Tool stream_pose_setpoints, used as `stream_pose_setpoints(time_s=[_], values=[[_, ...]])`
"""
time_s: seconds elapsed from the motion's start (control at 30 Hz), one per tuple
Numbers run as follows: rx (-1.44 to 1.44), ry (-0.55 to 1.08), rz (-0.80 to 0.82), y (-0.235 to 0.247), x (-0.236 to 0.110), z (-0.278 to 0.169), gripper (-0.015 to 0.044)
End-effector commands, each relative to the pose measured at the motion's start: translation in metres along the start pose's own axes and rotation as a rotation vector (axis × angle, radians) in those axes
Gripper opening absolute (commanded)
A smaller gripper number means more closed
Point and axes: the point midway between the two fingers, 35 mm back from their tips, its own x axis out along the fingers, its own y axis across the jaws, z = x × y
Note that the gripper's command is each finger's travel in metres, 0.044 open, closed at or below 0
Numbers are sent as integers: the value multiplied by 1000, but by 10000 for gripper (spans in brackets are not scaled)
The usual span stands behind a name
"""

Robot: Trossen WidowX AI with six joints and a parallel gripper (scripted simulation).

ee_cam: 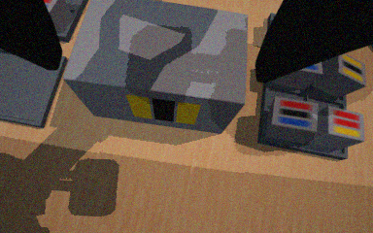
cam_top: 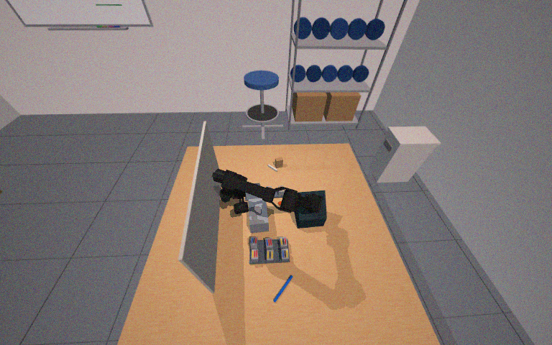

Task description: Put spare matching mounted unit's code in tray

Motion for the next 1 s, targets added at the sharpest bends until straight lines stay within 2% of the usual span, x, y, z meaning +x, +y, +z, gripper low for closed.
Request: stream_pose_setpoints(time_s=[0.0,0.23,0.43,0.73,0.9,0.97], values=[[-279,5,-12,60,11,-3,440],[-876,6,-16,161,37,-46,440],[-1334,-17,21,219,54,-99,440],[-1348,-18,23,221,55,-100,440],[-1348,-19,23,221,86,-98,309],[-1348,-20,24,222,94,-98,300]])
